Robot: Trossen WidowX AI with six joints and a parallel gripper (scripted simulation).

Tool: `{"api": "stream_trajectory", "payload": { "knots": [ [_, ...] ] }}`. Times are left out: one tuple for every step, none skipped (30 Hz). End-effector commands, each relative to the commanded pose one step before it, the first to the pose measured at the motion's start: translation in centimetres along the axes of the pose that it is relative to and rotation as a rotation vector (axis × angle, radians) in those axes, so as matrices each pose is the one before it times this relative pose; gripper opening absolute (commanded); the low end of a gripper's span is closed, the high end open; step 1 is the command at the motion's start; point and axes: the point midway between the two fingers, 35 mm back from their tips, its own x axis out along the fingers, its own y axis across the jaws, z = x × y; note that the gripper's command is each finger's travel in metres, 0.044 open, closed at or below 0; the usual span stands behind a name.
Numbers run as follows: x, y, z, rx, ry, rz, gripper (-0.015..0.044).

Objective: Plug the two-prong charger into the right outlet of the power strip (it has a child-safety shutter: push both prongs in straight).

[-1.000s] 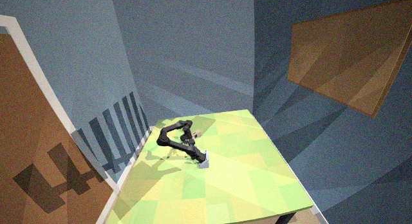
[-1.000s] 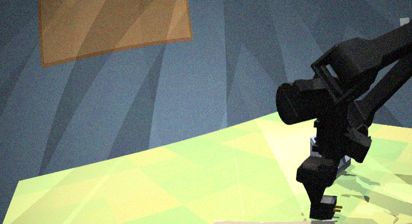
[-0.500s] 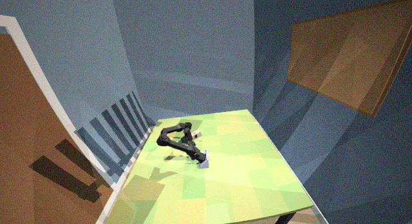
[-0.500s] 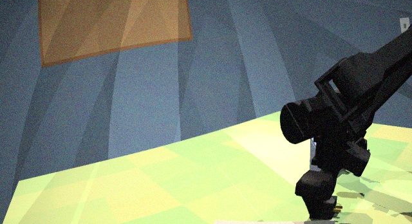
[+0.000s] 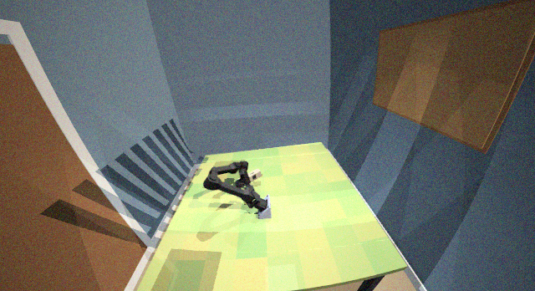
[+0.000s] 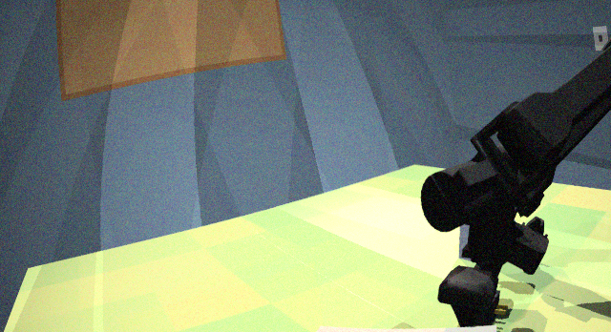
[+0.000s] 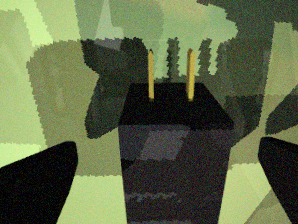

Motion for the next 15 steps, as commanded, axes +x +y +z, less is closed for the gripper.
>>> {"api": "stream_trajectory", "payload": {
  "knots": [
    [-0.044, -0.016, 0.016, -0.0018, -0.00001, 0.00061, 0.0309],
    [0.000, 0.000, 0.000, 0.0000, 0.00000, 0.00000, 0.0282],
    [0.000, 0.000, 0.000, 0.0000, 0.00000, 0.00000, 0.0256],
    [0.000, 0.000, 0.000, 0.0000, 0.00000, 0.00000, 0.0230],
    [0.000, 0.000, 0.000, 0.0000, 0.00000, 0.00000, 0.0204],
    [0.000, 0.000, 0.000, 0.0000, 0.00000, 0.00000, 0.0177],
    [0.000, 0.000, 0.000, 0.0000, 0.00000, 0.00000, 0.0151],
    [0.000, 0.000, 0.000, 0.0000, 0.00000, 0.00000, 0.0125],
    [0.000, 0.000, 0.000, 0.0000, 0.00000, 0.00000, 0.0118],
    [0.000, 0.000, 0.000, 0.0000, 0.00000, 0.00000, 0.0112],
    [0.000, 0.000, 0.000, 0.0000, 0.00000, 0.00000, 0.0105],
    [0.000, 0.000, 0.000, 0.0000, 0.00000, 0.00000, 0.0098],
    [0.000, 0.000, 0.000, 0.0000, 0.00000, 0.00000, 0.0092],
    [0.000, 0.000, 0.000, 0.0000, 0.00000, 0.00000, 0.0085],
    [-0.052, -0.005, -0.010, 0.0001, 0.00015, 0.00005, 0.0059]
  ]
}}
